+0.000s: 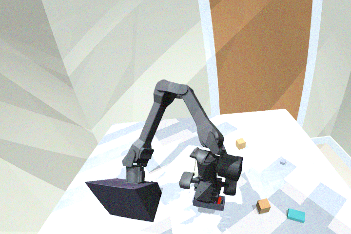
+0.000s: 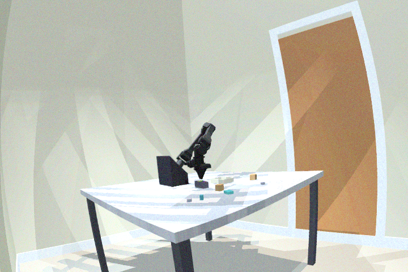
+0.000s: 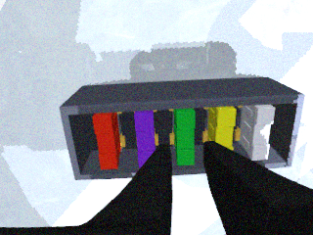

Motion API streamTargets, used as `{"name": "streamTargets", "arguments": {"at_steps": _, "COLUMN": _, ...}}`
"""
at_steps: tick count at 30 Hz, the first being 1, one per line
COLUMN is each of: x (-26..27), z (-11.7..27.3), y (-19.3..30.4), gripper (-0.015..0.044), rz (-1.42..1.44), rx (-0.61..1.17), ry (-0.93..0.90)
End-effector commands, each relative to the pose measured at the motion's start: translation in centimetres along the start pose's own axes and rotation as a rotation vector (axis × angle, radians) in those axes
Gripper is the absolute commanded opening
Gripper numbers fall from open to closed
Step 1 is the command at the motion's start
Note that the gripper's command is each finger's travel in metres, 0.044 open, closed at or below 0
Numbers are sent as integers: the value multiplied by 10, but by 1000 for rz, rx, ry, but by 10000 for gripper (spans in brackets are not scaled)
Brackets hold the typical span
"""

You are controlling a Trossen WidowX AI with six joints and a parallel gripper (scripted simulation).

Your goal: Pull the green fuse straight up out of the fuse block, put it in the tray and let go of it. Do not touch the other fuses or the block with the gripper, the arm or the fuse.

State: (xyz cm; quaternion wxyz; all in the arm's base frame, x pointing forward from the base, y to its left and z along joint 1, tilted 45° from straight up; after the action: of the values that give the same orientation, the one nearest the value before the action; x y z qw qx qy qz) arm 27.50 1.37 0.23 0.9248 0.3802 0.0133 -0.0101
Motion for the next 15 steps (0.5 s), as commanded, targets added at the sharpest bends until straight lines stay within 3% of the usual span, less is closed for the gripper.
{"name": "streamTargets", "arguments": {"at_steps": 1, "x": -1, "z": -4, "y": 0, "gripper": 73, "rz": -9, "rx": 6, "ry": 1}}
{"name": "streamTargets", "arguments": {"at_steps": 15, "x": -2, "z": -9, "y": 1, "gripper": 73, "rz": -9, "rx": 7, "ry": 1}}
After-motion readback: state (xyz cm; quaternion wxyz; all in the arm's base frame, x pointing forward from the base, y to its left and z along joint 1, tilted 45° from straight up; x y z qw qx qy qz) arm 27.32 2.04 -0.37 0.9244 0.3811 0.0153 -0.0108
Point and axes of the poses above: the point midway between the two fingers, 35 mm back from their tips, its own z axis back along the fingers, its own x axis across the jaws, y = z × x, the point moved 3 cm from there along z, back along the fingers, and after that the axes turned 5 degrees about z, right-handed, at the moved point
